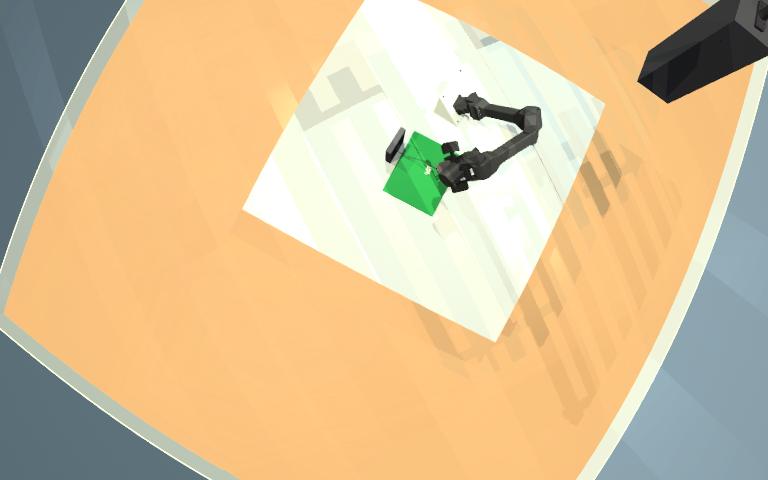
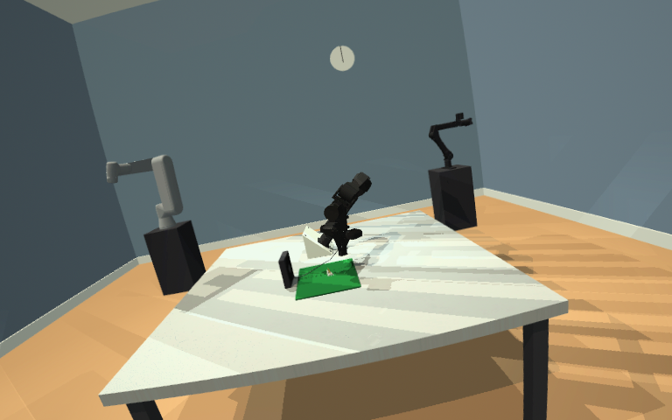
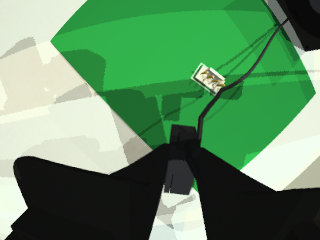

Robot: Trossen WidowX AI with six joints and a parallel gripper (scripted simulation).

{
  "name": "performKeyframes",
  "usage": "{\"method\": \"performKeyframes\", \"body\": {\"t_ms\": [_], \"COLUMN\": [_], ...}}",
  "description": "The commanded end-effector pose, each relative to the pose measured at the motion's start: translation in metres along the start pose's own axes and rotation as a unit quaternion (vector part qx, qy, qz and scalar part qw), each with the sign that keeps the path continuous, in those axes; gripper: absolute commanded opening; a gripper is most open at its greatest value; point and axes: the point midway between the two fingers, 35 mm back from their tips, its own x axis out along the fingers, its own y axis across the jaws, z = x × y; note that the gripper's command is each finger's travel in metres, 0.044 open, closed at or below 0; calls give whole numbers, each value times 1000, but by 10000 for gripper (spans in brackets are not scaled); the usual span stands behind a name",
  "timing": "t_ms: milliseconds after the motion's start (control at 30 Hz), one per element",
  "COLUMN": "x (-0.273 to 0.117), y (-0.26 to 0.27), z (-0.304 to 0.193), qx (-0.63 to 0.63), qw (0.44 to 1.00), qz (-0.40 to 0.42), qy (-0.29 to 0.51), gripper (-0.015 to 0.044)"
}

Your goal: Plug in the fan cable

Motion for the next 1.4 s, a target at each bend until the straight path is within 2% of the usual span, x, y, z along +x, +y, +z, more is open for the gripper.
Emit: {"method": "performKeyframes", "body": {"t_ms": [0, 700, 1367], "x": [6, 27, 34], "y": [-4, -13, -14], "z": [-1, -4, -4], "qx": [1, -5, -4], "qw": [1000, 983, 947], "qz": [-23, -120, -152], "qy": [-17, -140, -284], "gripper": [0, 0, 0]}}
